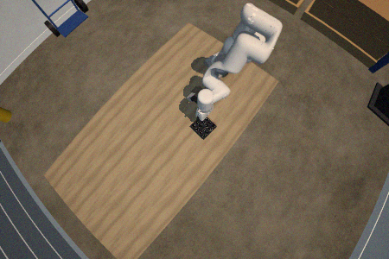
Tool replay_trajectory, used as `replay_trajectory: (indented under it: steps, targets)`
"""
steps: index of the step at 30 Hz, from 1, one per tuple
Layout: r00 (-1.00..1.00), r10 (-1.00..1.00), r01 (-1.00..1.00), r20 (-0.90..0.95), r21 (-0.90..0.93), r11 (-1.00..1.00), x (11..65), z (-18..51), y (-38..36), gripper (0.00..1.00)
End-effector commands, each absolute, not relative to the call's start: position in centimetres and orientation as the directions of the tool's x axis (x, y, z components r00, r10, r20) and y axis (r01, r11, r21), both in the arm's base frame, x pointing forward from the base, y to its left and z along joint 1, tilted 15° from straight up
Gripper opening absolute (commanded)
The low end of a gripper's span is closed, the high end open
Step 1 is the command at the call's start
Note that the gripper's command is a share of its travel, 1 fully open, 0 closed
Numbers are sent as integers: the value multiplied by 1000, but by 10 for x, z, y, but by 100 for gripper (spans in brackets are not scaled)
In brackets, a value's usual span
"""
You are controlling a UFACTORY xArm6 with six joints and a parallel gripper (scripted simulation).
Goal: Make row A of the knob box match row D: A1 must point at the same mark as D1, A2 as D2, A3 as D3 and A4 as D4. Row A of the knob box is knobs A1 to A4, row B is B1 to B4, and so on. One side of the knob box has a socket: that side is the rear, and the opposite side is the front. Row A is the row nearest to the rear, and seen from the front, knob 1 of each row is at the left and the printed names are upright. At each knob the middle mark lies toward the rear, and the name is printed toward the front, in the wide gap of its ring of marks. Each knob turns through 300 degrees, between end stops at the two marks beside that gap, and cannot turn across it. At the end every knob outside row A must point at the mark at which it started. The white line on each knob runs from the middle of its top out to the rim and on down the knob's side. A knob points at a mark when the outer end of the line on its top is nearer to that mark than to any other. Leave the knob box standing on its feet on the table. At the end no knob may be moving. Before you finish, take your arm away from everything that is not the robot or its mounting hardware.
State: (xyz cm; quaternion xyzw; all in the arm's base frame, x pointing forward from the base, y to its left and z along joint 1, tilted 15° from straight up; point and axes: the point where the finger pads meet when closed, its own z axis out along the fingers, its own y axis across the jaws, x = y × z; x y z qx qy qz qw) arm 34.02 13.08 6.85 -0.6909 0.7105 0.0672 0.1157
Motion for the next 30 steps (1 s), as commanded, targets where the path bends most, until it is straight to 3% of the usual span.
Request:
replay_trajectory:
  steps: [1,30]
  targets:
    - [-65,-964,-995,-258,-55,82,341,70,131,8]
    - [-122,-958,-990,-261,-40,137,341,70,131,8]
